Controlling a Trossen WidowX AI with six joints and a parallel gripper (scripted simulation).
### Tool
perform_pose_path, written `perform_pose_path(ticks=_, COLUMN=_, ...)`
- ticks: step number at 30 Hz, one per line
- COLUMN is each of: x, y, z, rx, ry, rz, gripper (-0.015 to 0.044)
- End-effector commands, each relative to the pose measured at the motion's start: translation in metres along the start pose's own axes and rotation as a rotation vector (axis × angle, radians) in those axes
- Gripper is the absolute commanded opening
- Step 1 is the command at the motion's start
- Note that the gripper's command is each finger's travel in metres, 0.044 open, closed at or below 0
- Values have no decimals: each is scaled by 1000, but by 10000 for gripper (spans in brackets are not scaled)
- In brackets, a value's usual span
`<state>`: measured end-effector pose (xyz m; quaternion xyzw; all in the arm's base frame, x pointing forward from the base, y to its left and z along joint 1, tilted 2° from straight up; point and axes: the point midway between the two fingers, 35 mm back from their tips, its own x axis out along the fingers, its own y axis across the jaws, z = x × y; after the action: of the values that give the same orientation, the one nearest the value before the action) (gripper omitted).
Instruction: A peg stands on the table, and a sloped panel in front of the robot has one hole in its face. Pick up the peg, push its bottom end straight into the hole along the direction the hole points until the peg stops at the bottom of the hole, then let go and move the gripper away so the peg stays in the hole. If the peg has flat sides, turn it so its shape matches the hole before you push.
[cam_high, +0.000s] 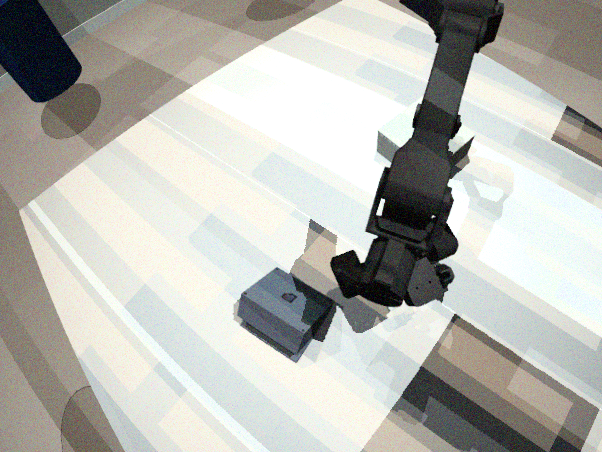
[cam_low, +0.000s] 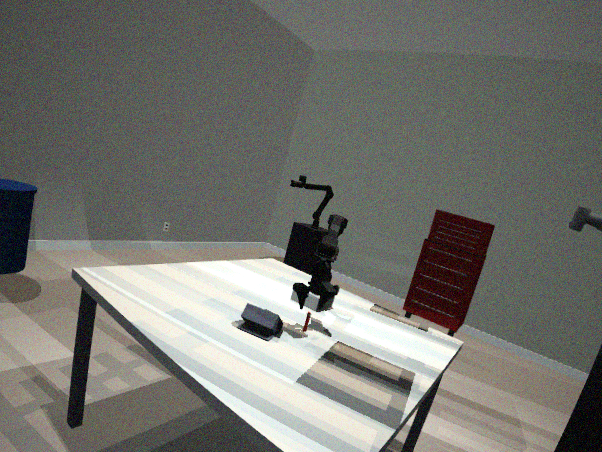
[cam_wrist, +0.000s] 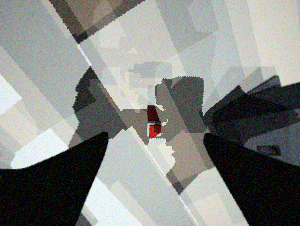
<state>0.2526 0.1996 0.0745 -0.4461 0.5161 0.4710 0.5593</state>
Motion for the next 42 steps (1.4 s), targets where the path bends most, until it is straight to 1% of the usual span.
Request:
perform_pose_path(ticks=1, x=8, y=0, z=-1, rx=5, ry=9, rz=2, gripper=440)
perform_pose_path(ticks=30, x=55, y=1, z=-3, rx=5, ry=9, rz=2, gripper=440)
perform_pose_path(ticks=35, x=58, y=1, z=-3, rx=5, ry=9, rz=3, gripper=440)
perform_pose_path(ticks=42, x=54, y=0, z=-1, rx=1, ry=3, rz=3, gripper=256)
